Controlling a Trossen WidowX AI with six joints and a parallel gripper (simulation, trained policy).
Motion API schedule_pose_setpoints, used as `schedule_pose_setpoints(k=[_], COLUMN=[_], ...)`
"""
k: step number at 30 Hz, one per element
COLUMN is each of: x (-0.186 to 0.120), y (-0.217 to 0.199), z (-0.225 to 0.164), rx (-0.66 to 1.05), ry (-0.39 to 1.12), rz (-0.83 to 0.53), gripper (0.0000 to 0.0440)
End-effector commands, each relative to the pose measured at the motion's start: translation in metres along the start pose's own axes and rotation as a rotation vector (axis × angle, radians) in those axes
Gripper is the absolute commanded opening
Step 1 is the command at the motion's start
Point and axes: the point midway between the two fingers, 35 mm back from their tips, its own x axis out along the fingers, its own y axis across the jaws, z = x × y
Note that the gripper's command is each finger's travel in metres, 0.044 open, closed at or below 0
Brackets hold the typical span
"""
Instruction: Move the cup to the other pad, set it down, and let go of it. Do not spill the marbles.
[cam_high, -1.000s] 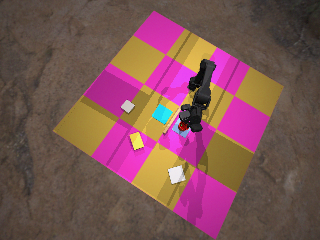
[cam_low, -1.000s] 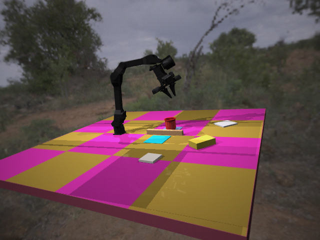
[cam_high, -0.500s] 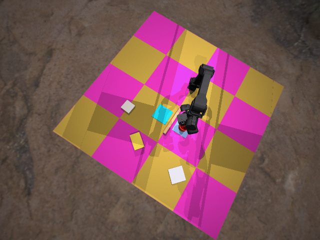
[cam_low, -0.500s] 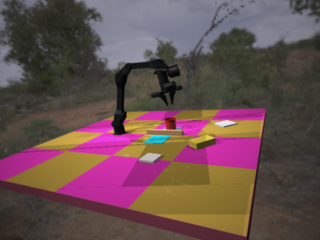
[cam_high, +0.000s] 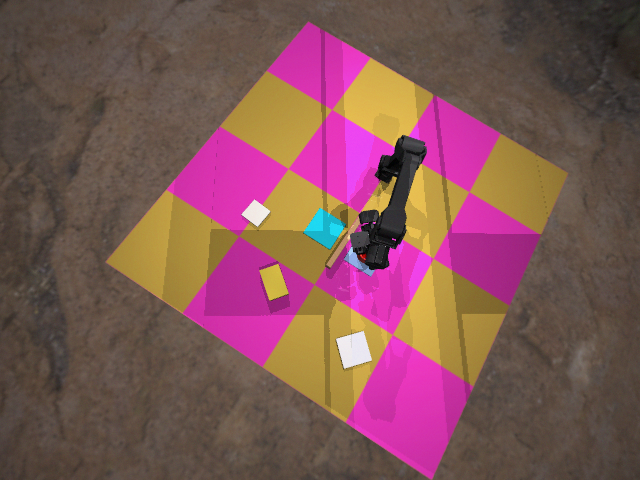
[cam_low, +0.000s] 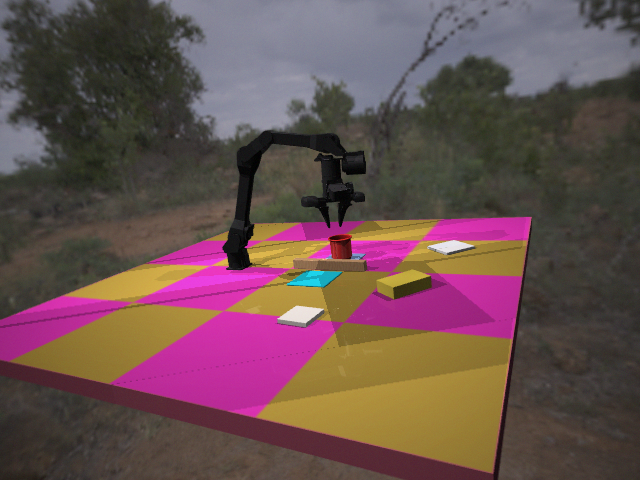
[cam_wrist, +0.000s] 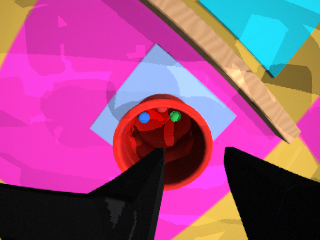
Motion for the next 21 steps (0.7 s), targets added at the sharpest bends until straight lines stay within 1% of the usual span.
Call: schedule_pose_setpoints(k=[1, 11, 20, 21], x=[0.013, 0.049, 0.087, 0.09], y=[-0.002, -0.005, -0.005, -0.005], z=[-0.001, -0.005, -0.01, -0.01], rx=[0.009, 0.006, -0.038, -0.046], ry=[0.003, 0.017, 0.032, 0.032], rz=[-0.036, -0.095, -0.12, -0.12], gripper=[0.0165, 0.0171, 0.0169, 0.0149])
